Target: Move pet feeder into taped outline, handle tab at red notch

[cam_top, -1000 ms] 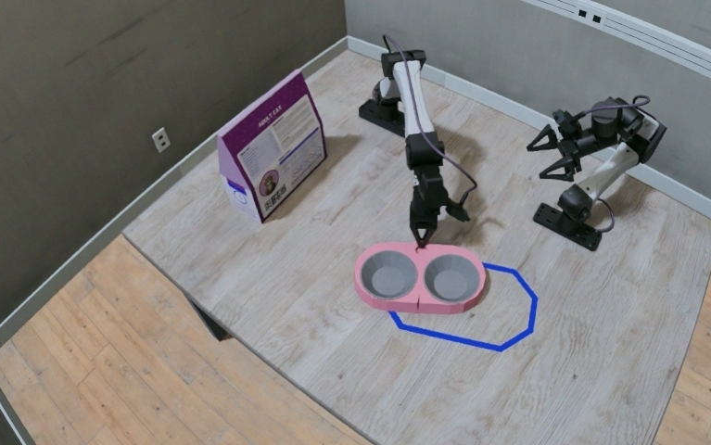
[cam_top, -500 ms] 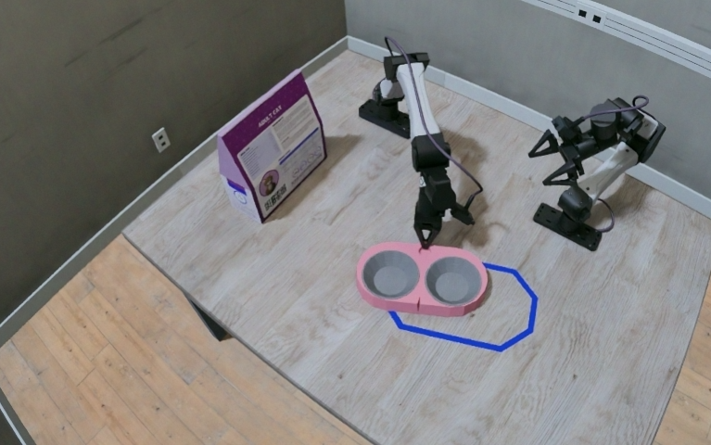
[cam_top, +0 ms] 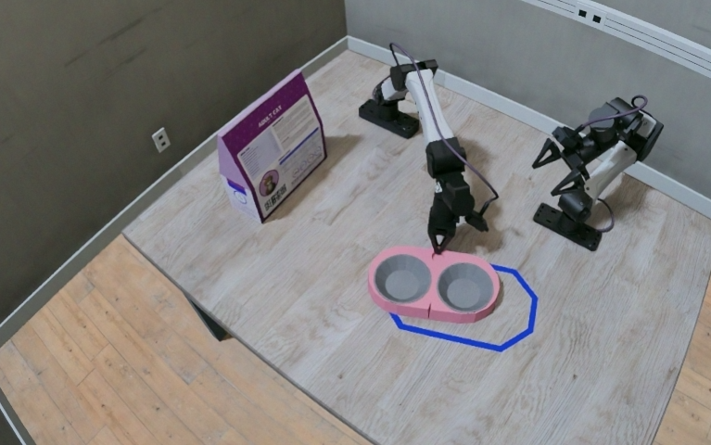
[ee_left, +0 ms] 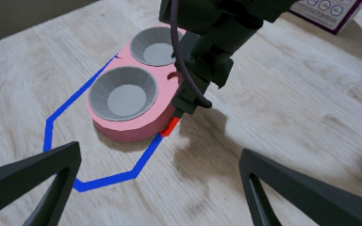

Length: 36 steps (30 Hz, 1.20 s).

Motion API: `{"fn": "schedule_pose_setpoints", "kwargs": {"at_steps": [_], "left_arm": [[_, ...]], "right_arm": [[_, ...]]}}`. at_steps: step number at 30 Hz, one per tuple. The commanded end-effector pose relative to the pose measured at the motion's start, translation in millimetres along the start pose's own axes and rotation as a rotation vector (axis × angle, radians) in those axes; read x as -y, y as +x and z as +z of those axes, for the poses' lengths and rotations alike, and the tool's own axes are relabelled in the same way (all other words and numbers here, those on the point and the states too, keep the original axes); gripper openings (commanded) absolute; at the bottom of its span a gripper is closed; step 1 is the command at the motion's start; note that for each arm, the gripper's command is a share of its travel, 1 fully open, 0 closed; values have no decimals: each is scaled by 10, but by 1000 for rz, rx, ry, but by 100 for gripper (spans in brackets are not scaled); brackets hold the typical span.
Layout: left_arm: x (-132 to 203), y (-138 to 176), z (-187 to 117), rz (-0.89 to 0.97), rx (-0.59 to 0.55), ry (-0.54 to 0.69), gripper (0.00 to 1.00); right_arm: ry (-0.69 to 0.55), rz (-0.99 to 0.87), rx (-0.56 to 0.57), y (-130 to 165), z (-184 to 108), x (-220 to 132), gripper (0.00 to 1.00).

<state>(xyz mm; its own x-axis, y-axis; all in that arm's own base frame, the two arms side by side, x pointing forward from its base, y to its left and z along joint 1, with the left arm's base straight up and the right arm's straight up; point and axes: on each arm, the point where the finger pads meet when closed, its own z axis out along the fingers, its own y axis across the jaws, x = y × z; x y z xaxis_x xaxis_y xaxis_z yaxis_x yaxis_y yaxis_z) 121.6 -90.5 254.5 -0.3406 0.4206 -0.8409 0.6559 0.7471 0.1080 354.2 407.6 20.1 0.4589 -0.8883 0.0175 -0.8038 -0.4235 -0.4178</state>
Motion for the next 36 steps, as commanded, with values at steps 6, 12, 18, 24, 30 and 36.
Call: {"fn": "schedule_pose_setpoints", "kwargs": {"at_steps": [6, 12, 18, 24, 30, 36], "left_arm": [[-47, -26, -7, -16, -4, -26, 100], [-47, -26, -7, -16, -4, -26, 100], [-32, -31, -10, -8, -1, -18, 100], [-34, -54, -29, -14, 7, -20, 100], [-45, -93, -31, -2, 23, -23, 100], [-46, -97, -31, 0, 26, -24, 100]], "right_arm": [[27, 9, 21, -265, 78, 85, 13], [27, 9, 21, -265, 78, 85, 13], [-4, 24, -11, -221, 81, 7, 13], [-21, 51, -35, -295, 90, -17, 13], [-7, 53, -28, -446, 109, 50, 13], [-9, 63, -34, -526, 119, 62, 13]]}}
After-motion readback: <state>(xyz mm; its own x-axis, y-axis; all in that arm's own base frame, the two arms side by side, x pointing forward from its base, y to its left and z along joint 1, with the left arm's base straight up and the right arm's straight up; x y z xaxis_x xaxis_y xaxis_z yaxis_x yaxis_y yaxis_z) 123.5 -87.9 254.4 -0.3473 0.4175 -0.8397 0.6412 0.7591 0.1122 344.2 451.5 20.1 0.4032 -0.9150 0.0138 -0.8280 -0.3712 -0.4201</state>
